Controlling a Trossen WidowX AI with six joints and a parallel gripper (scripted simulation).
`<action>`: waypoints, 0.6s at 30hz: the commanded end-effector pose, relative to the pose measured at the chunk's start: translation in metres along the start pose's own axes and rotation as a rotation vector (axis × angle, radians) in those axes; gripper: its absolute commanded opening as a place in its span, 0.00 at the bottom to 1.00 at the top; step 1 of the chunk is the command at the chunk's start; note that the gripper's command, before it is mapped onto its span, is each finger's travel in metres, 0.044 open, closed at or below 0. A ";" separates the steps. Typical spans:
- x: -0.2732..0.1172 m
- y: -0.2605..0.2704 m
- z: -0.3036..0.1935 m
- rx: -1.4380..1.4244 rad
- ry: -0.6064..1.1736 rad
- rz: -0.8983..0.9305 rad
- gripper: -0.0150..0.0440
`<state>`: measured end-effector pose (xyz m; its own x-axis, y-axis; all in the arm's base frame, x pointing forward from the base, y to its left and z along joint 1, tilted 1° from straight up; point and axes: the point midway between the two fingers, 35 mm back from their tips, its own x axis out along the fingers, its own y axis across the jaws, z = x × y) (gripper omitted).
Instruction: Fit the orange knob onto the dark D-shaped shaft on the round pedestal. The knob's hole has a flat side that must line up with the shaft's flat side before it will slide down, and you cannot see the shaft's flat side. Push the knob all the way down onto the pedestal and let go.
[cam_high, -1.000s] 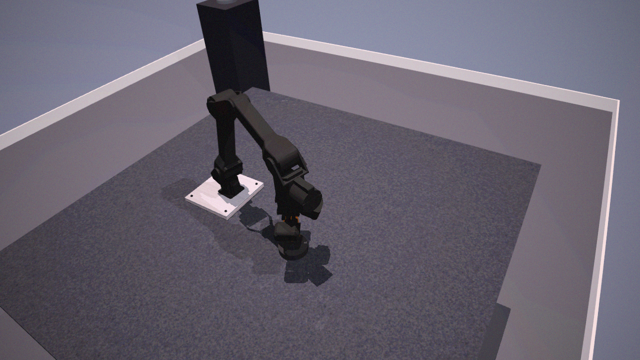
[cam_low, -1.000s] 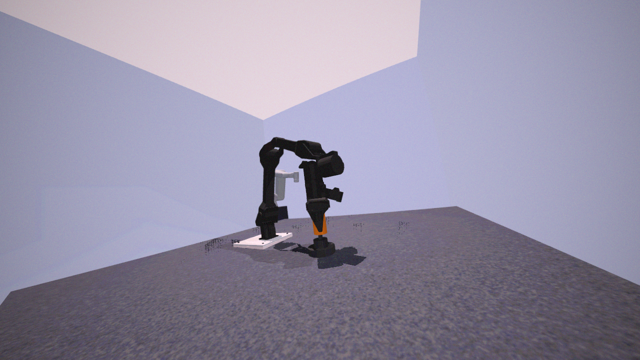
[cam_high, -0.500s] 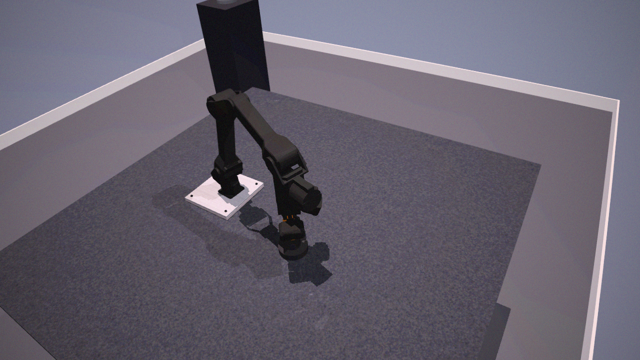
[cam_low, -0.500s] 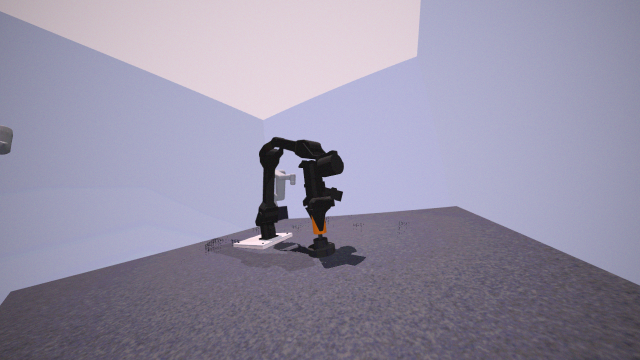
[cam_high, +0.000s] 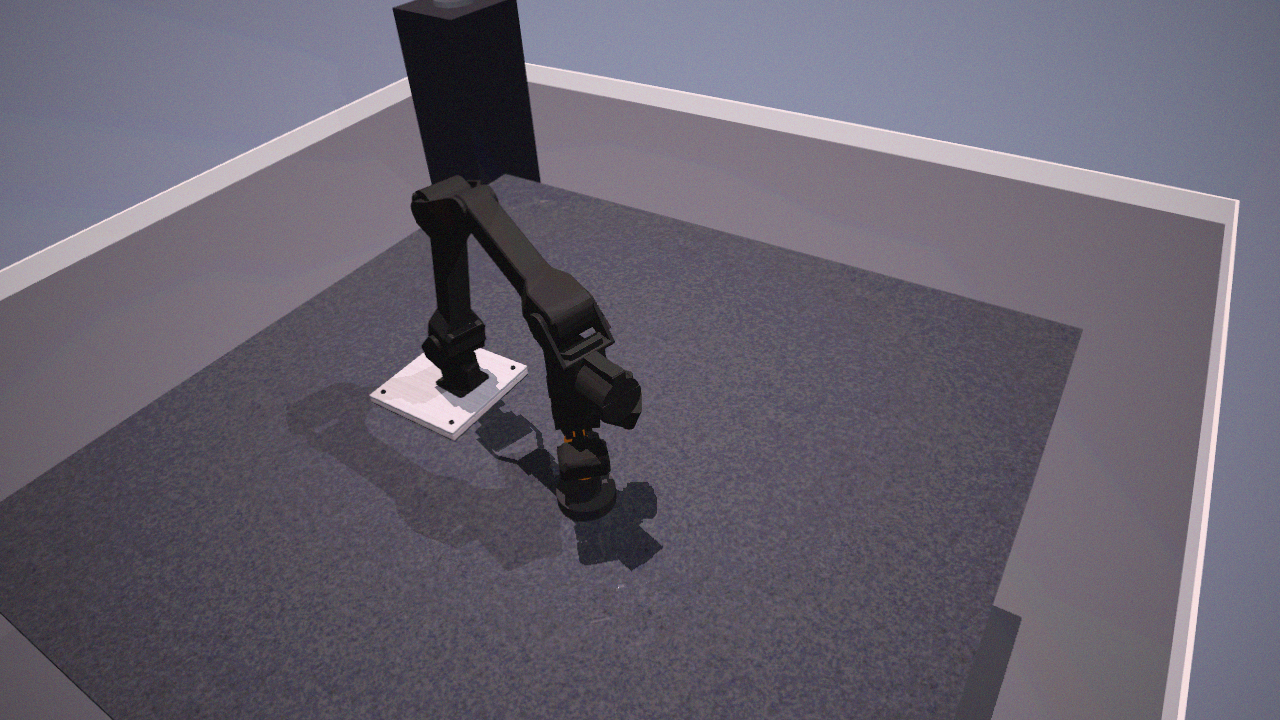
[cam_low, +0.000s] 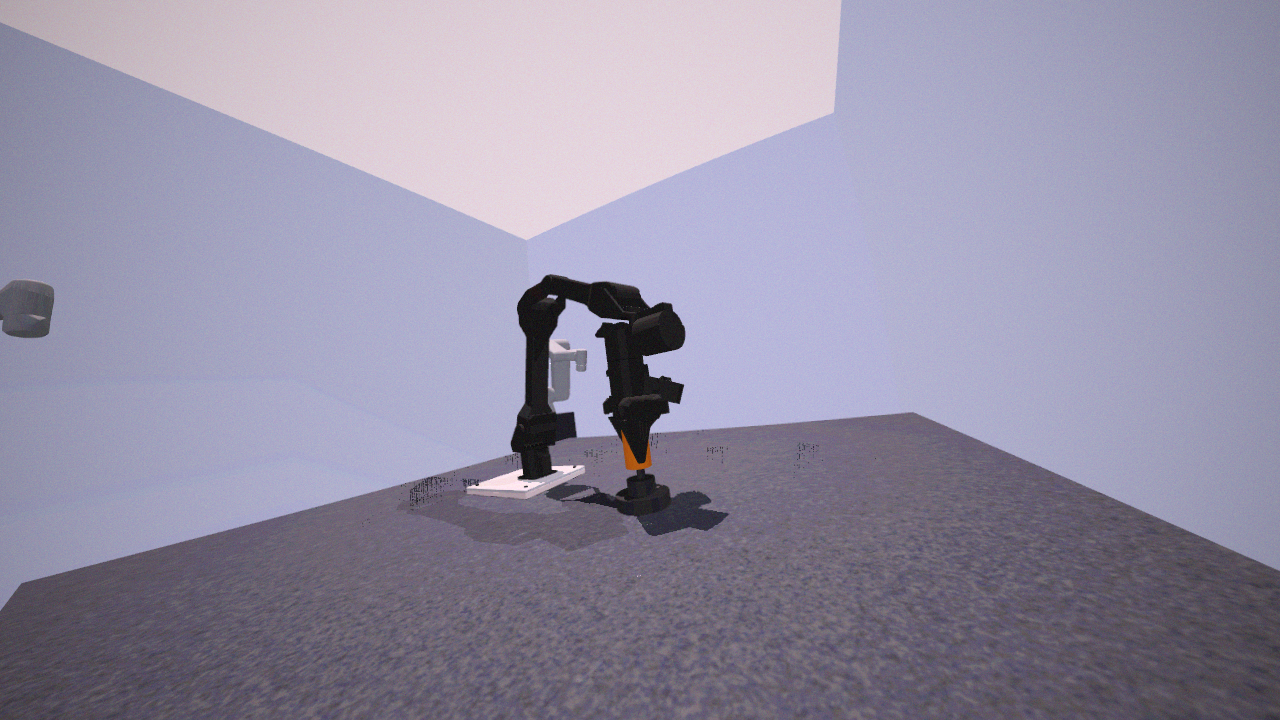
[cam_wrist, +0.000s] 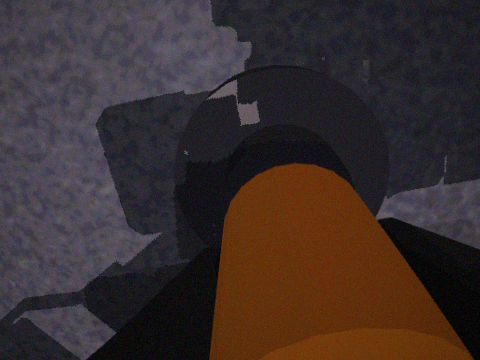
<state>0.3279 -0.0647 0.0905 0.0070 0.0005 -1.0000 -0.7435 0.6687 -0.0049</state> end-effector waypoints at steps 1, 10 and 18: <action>-0.002 -0.001 0.000 -0.005 0.001 -0.006 0.25; -0.006 -0.002 0.001 -0.129 0.001 -0.006 0.25; -0.006 -0.006 0.003 -0.214 0.001 -0.006 0.25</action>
<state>0.3297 -0.0651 0.0929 0.0001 0.0019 -1.0000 -0.8633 0.5046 0.0009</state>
